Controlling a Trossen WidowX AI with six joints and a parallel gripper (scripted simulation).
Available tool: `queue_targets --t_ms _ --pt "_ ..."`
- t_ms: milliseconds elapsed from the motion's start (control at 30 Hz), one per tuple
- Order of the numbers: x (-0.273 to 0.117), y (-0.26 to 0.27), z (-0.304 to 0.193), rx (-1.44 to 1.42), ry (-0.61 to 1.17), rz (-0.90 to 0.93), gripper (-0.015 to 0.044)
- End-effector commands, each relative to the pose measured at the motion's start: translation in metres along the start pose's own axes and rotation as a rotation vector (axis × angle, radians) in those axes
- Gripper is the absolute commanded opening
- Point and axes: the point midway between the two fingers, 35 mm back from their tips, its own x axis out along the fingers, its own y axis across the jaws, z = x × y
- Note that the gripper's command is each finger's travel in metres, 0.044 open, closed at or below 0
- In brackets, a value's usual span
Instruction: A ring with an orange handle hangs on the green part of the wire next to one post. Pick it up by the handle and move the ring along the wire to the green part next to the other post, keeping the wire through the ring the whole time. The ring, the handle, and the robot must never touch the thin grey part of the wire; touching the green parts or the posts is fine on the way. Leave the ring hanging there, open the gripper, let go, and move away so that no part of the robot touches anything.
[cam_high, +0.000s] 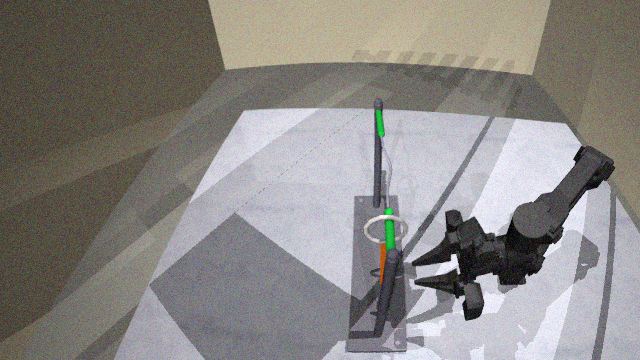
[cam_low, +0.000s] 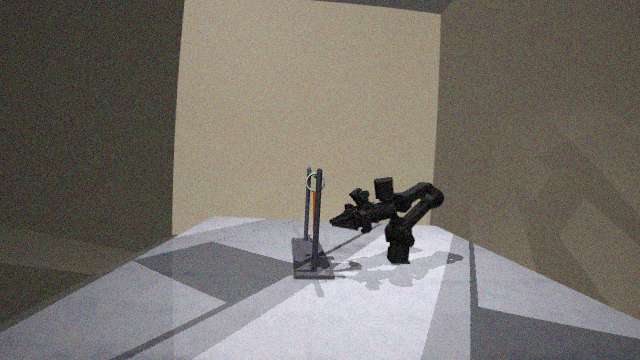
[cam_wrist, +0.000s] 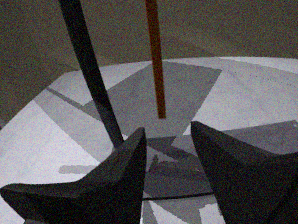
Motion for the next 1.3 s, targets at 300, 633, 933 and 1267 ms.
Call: queue_targets --t_ms 300,633,933,1267 --pt "0.0 -0.001 -0.001 0.005 0.001 -0.003 0.016" --pt "-0.011 0.001 0.001 0.002 0.0 0.0 0.0239" --pt "-0.042 -0.005 0.0 -0.001 -0.006 0.001 0.044" --pt "-0.042 -0.005 0.0 -0.001 -0.006 0.001 0.044"
